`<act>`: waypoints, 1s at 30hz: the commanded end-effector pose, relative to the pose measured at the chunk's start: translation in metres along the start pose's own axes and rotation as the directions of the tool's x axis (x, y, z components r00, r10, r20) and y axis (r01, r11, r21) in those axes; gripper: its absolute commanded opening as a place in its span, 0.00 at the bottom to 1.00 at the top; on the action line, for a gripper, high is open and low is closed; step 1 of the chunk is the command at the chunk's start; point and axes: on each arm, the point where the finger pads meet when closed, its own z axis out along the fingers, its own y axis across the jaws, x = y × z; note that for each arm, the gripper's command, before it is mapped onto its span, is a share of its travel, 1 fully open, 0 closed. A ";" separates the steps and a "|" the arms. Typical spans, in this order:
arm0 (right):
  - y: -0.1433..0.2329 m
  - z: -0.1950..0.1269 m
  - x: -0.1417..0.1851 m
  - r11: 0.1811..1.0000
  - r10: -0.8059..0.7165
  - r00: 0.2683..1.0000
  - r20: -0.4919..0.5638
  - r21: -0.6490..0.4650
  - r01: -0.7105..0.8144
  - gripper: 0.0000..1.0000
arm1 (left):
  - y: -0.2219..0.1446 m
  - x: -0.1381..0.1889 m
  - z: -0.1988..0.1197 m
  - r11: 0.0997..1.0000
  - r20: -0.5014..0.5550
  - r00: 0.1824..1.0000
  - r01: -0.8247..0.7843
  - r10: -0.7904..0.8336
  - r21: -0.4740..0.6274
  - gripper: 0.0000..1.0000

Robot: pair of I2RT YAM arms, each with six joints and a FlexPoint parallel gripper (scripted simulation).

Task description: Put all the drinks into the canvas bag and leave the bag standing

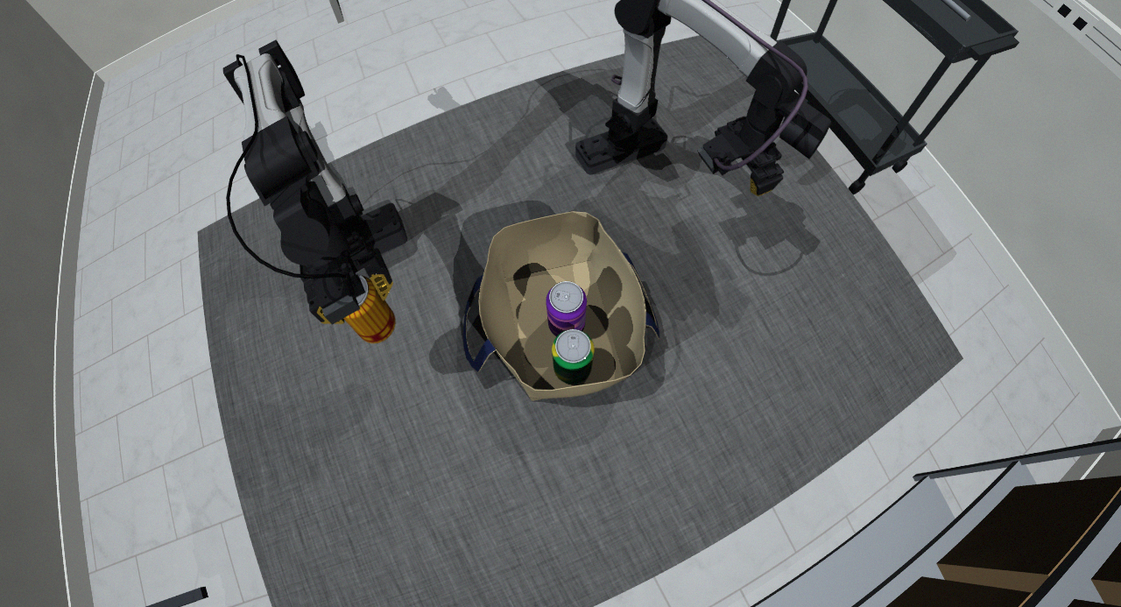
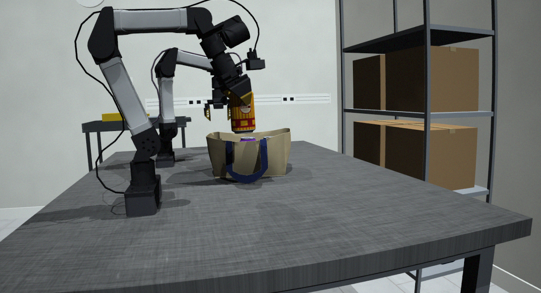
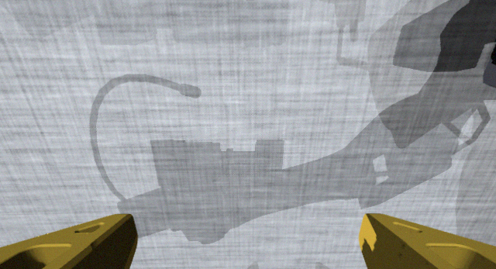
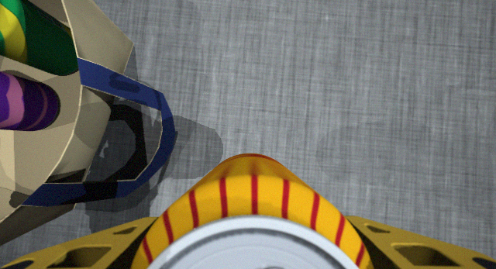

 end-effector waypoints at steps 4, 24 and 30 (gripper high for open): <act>0.005 -0.016 -0.020 0.998 0.047 0.993 0.111 0.039 -0.051 0.67 | 0.003 -0.002 -0.005 0.999 0.000 1.000 -0.001 0.001 -0.036 0.86; 0.025 -0.010 -0.019 1.000 0.019 0.995 0.098 0.016 -0.020 0.67 | 0.003 -0.002 -0.005 0.999 0.000 1.000 -0.001 0.001 -0.036 0.86; 0.044 -0.012 -0.023 0.999 0.045 0.994 0.103 0.016 -0.046 0.67 | 0.003 -0.002 -0.005 0.999 0.000 1.000 -0.001 0.001 -0.036 0.86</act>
